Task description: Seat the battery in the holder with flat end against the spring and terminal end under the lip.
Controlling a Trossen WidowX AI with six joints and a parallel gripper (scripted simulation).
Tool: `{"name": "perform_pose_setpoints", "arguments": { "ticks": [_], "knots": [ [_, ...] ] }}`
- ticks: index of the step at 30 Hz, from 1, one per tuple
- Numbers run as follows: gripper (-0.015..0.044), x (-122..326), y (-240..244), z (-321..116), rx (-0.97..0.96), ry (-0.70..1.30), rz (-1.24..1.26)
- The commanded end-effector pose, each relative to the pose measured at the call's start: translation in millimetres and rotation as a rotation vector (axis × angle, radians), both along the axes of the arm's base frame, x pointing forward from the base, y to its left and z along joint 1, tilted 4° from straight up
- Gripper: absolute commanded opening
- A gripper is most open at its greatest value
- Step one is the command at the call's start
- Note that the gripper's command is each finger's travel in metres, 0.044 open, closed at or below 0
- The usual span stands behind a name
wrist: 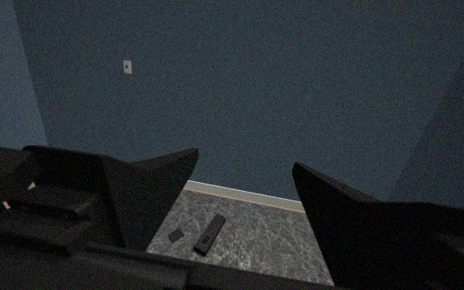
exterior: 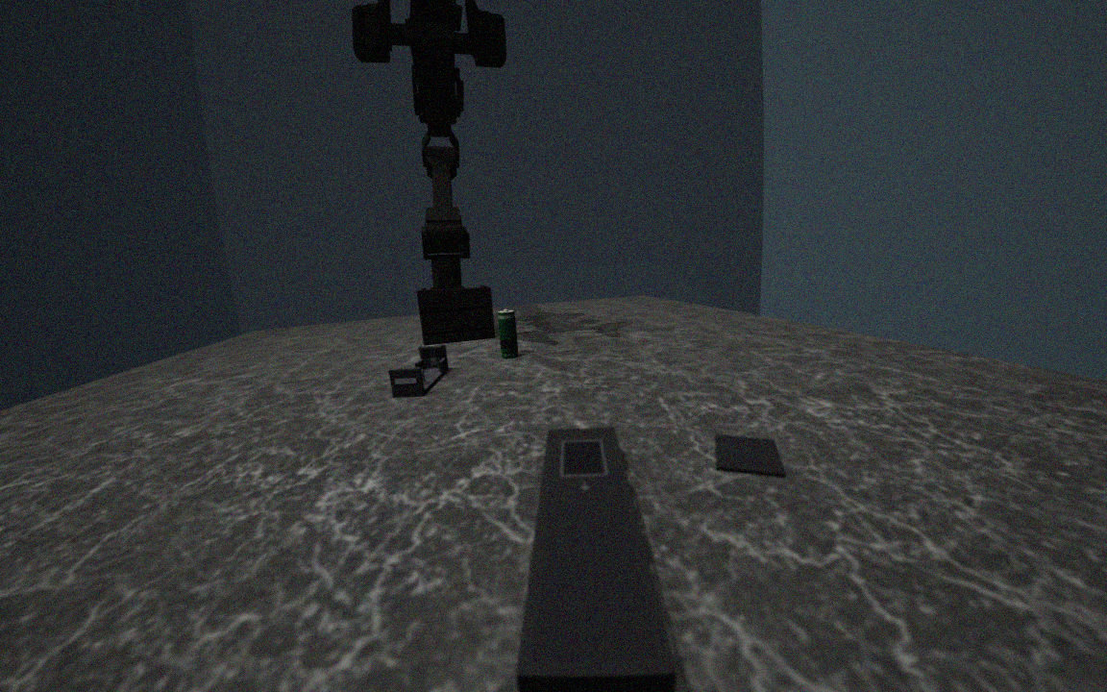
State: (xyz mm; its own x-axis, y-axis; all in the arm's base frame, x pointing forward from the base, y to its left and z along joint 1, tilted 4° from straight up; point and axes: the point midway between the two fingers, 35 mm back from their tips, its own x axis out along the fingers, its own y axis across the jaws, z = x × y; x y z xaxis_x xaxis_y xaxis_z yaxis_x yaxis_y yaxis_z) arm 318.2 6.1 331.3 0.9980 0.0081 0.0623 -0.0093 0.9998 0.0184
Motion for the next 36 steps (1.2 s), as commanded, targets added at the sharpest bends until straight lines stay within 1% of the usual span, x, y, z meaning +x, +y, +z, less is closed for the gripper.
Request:
{"name": "perform_pose_setpoints", "arguments": {
  "ticks": [1,3,5,8,11,15,17,19,25,27,30,36],
  "knots": [
    [0.0374,2,1,-3,-0.006,0.016,0.002],
    [0.0321,15,6,-29,-0.059,0.143,0.019],
    [0.0269,29,13,-68,-0.138,0.333,0.056],
    [0.019,36,24,-127,-0.258,0.614,0.137],
    [0.0111,28,34,-181,-0.372,0.888,0.246],
    [0.0006,-1,44,-240,-0.509,1.243,0.432],
    [0.0,-21,48,-261,-0.566,1.416,0.542],
    [0.0,-35,50,-273,-0.598,1.528,0.621],
    [0.0,-37,50,-275,-0.603,1.542,0.633],
    [0.0,-37,50,-282,-0.614,1.54,0.644],
    [0.0,-37,51,-299,-0.627,1.538,0.659],
    [0.0,-39,53,-349,-0.606,1.542,0.637]
  ]
}}
